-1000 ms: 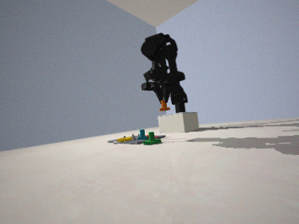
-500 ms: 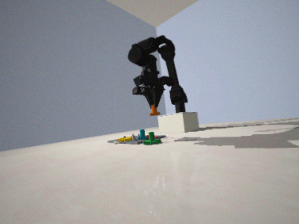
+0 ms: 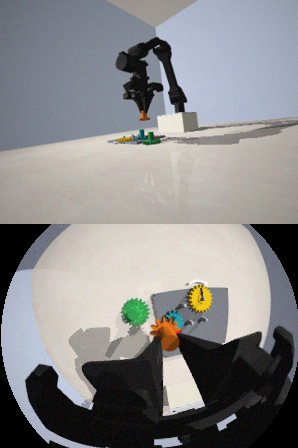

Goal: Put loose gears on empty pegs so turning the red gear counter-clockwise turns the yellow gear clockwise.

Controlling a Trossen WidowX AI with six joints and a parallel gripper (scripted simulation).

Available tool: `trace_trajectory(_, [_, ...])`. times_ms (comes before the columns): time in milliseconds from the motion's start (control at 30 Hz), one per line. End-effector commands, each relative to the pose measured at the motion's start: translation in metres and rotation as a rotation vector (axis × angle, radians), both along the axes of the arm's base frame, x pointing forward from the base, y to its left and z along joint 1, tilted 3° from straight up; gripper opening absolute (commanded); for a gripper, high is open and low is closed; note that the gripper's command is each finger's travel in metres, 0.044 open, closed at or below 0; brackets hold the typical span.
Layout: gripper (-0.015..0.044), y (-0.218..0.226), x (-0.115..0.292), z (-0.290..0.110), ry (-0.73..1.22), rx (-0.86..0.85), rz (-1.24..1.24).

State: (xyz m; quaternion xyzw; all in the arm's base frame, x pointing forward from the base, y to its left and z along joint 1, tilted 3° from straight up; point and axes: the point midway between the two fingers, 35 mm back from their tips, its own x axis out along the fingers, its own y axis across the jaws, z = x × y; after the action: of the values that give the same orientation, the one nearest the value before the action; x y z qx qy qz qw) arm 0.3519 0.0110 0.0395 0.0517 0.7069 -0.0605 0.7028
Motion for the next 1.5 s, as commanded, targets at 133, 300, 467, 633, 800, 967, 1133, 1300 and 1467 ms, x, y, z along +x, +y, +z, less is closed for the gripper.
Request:
trace_trajectory(133, [0.0, -0.021, 0.007, -0.01, 0.004, -0.007, 0.004])
trace_trajectory(300, [0.0, -0.035, 0.011, -0.015, 0.004, -0.009, 0.005])
trace_trajectory(467, [0.0, -0.049, 0.014, -0.021, 0.005, -0.01, 0.006])
trace_trajectory(633, [0.0, -0.059, 0.015, -0.025, 0.005, -0.011, 0.007])
trace_trajectory(800, [0.0, -0.059, 0.015, -0.023, 0.005, -0.012, 0.003])
trace_trajectory(967, [0.0, -0.059, 0.015, -0.022, 0.004, -0.012, -0.072])
trace_trajectory(1133, [0.0, -0.059, 0.015, -0.022, 0.002, -0.013, -0.212])
trace_trajectory(1300, [0.0, -0.059, 0.015, -0.021, -0.001, -0.015, -0.354])
trace_trajectory(1467, [0.0, -0.059, 0.015, -0.021, -0.004, -0.016, -0.501])
